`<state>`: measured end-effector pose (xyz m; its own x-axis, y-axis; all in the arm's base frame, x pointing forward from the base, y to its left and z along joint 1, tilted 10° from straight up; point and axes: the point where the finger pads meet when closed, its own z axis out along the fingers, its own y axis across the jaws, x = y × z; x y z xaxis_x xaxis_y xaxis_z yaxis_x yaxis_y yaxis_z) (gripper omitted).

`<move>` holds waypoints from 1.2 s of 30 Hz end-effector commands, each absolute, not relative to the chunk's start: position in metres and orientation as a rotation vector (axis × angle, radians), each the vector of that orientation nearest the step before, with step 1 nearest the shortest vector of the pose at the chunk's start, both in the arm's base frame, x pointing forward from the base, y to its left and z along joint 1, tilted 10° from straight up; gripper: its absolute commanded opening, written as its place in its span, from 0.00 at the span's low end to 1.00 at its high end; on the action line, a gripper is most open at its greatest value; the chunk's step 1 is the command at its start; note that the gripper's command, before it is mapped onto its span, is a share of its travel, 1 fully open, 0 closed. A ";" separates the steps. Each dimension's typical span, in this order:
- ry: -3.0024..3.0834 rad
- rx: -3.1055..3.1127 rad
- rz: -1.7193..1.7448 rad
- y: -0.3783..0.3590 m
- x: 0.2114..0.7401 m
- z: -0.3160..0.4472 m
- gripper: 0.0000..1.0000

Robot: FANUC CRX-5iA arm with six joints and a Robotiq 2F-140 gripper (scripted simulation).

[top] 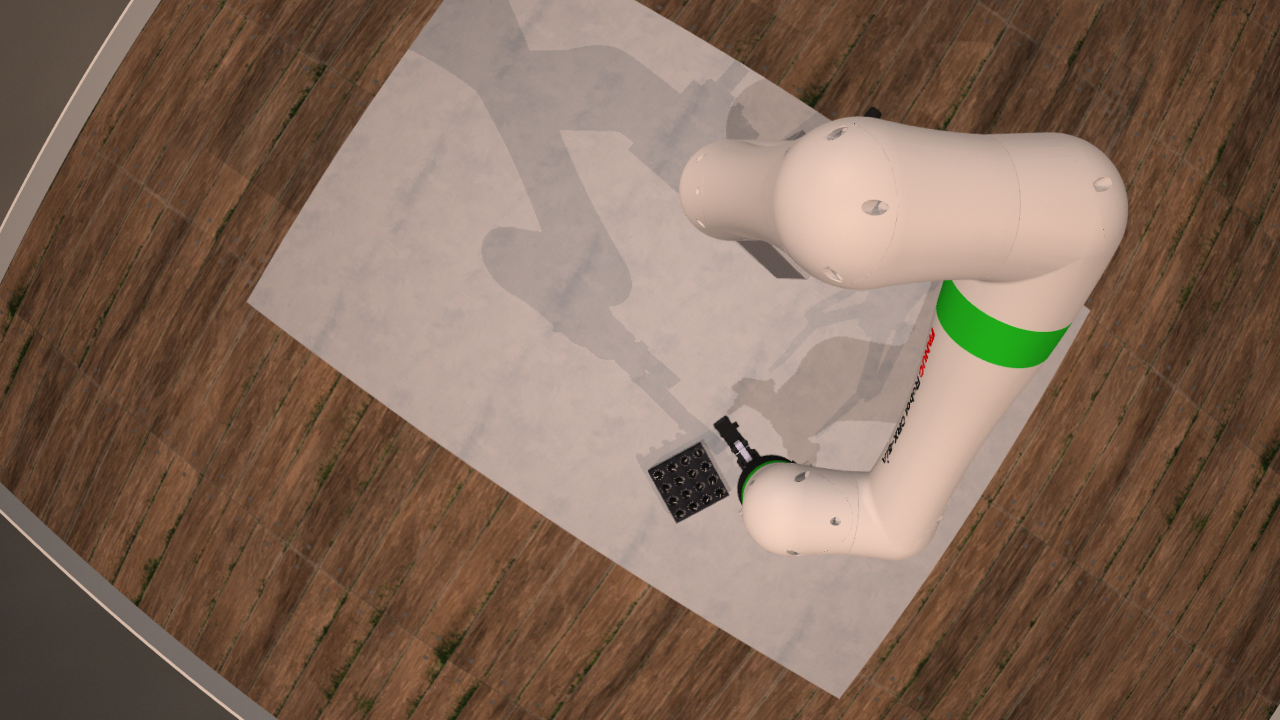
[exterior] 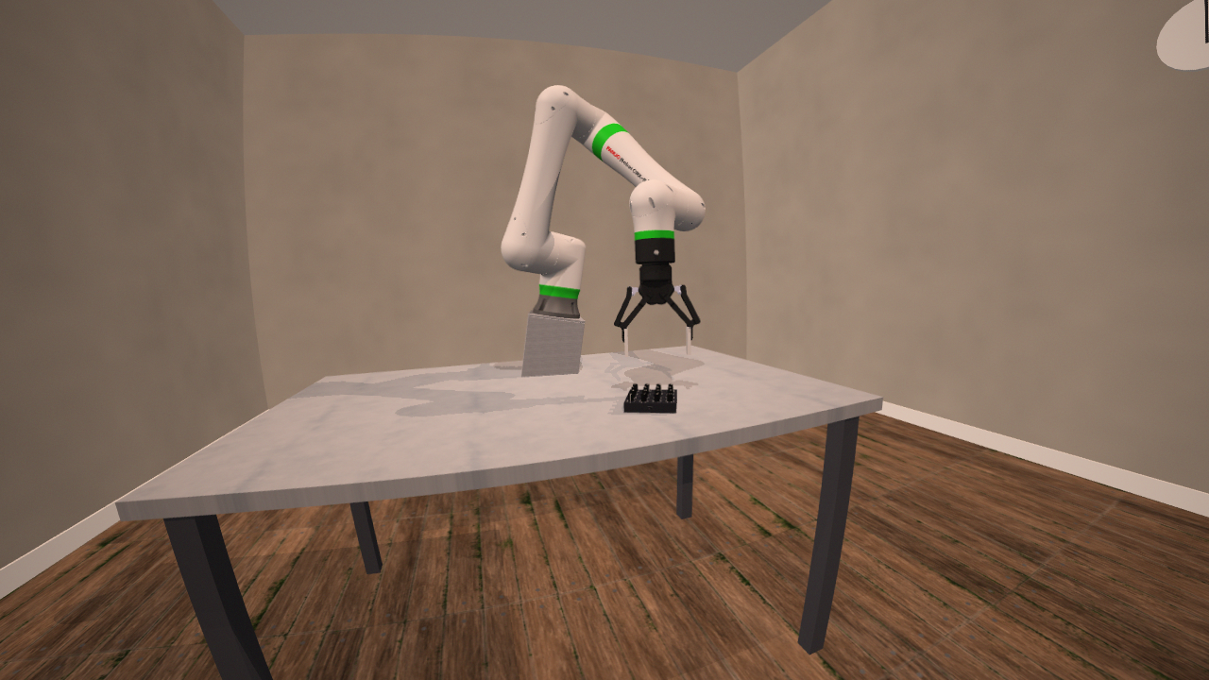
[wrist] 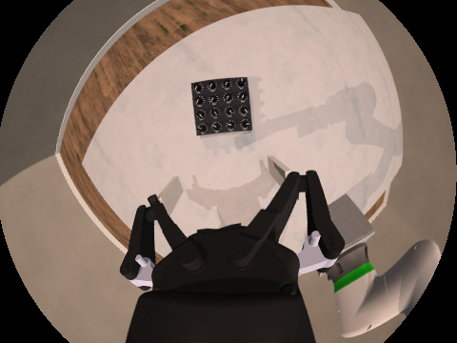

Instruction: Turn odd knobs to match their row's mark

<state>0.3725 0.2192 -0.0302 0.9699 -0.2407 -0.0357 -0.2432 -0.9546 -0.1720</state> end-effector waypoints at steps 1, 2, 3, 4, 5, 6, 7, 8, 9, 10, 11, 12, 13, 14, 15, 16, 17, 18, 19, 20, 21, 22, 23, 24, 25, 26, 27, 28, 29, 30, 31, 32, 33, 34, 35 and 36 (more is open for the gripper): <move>0.594 -2.910 0.039 0.213 0.384 -0.029 1.00; 0.643 -2.901 0.043 0.212 0.387 -0.029 1.00; 0.691 -2.890 0.047 0.210 0.389 -0.029 1.00; 0.740 -2.879 0.051 0.209 0.392 -0.029 1.00; 0.787 -2.867 0.055 0.207 0.394 -0.029 1.00; 0.834 -2.854 0.059 0.206 0.396 -0.029 1.00; 0.881 -2.841 0.063 0.204 0.399 -0.028 1.00; 0.928 -2.827 0.068 0.203 0.401 -0.028 1.00; 0.928 -2.827 0.068 0.203 0.401 -0.028 1.00; 0.928 -2.827 0.068 0.203 0.401 -0.028 1.00; 1.062 -2.782 0.079 0.198 0.408 -0.028 1.00; 1.097 -2.769 0.082 0.197 0.410 -0.028 1.00; 1.135 -2.754 0.085 0.195 0.412 -0.028 1.00; 1.179 -2.737 0.089 0.194 0.414 -0.028 1.00; 1.224 -2.718 0.093 0.192 0.417 -0.028 1.00; 1.269 -2.698 0.097 0.190 0.419 -0.028 1.00; 1.313 -2.678 0.101 0.189 0.422 -0.028 1.00; 1.357 -2.657 0.105 0.187 0.424 -0.027 1.00; 1.401 -2.635 0.109 0.185 0.426 -0.027 1.00; 1.444 -2.613 0.113 0.183 0.429 -0.027 1.00; 1.487 -2.590 0.116 0.182 0.431 -0.027 1.00; 1.530 -2.567 0.120 0.180 0.433 -0.027 1.00; 1.572 -2.542 0.124 0.178 0.436 -0.027 1.00; 1.614 -2.517 0.128 0.176 0.438 -0.027 1.00; 1.656 -2.492 0.131 0.174 0.440 -0.027 1.00; 1.656 -2.492 0.131 0.174 0.440 -0.027 1.00; 1.656 -2.492 0.131 0.174 0.440 -0.027 1.00; 1.774 -2.413 0.142 0.168 0.447 -0.027 1.00; 1.805 -2.392 0.145 0.167 0.449 -0.027 1.00; 1.839 -2.368 0.148 0.165 0.450 -0.027 1.00; 1.876 -2.339 0.151 0.163 0.453 -0.027 1.00; 1.915 -2.310 0.155 0.161 0.455 -0.027 1.00; 1.954 -2.279 0.158 0.159 0.457 -0.027 1.00; 1.992 -2.248 0.162 0.157 0.459 -0.027 1.00; 2.029 -2.216 0.165 0.154 0.462 -0.027 1.00; 2.066 -2.184 0.169 0.152 0.464 -0.027 1.00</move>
